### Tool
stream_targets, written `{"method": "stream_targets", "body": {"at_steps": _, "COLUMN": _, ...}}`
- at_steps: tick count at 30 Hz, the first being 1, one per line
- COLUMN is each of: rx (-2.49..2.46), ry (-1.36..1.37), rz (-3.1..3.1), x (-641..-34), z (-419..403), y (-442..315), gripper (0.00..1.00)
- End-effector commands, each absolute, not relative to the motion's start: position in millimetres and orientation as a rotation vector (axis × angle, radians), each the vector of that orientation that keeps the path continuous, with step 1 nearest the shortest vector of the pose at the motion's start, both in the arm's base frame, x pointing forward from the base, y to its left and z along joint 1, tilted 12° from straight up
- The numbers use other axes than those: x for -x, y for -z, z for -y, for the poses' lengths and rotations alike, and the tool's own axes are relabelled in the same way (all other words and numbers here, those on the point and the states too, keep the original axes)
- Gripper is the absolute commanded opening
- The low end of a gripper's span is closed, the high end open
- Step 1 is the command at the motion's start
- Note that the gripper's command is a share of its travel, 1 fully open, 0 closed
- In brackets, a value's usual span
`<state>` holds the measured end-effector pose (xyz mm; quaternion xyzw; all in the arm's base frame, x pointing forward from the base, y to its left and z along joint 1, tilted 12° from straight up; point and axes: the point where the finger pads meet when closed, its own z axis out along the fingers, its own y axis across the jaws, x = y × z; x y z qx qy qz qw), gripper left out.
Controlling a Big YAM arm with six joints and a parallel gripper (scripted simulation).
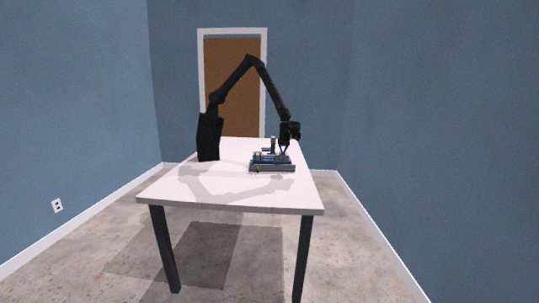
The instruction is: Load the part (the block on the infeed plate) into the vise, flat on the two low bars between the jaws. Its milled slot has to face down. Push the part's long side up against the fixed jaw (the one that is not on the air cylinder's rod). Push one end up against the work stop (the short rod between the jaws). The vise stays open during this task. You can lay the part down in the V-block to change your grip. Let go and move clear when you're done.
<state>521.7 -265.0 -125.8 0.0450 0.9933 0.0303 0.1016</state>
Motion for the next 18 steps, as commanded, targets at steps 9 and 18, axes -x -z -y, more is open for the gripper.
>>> {"method": "stream_targets", "body": {"at_steps": 9, "rx": -0.131, "ry": -0.084, "rz": -2.923, "x": -527.8, "z": 254.0, "y": 121.2, "gripper": 0.0}}
{"method": "stream_targets", "body": {"at_steps": 18, "rx": -0.131, "ry": -0.085, "rz": -2.924, "x": -527.7, "z": 251.4, "y": 121.7, "gripper": 0.0}}
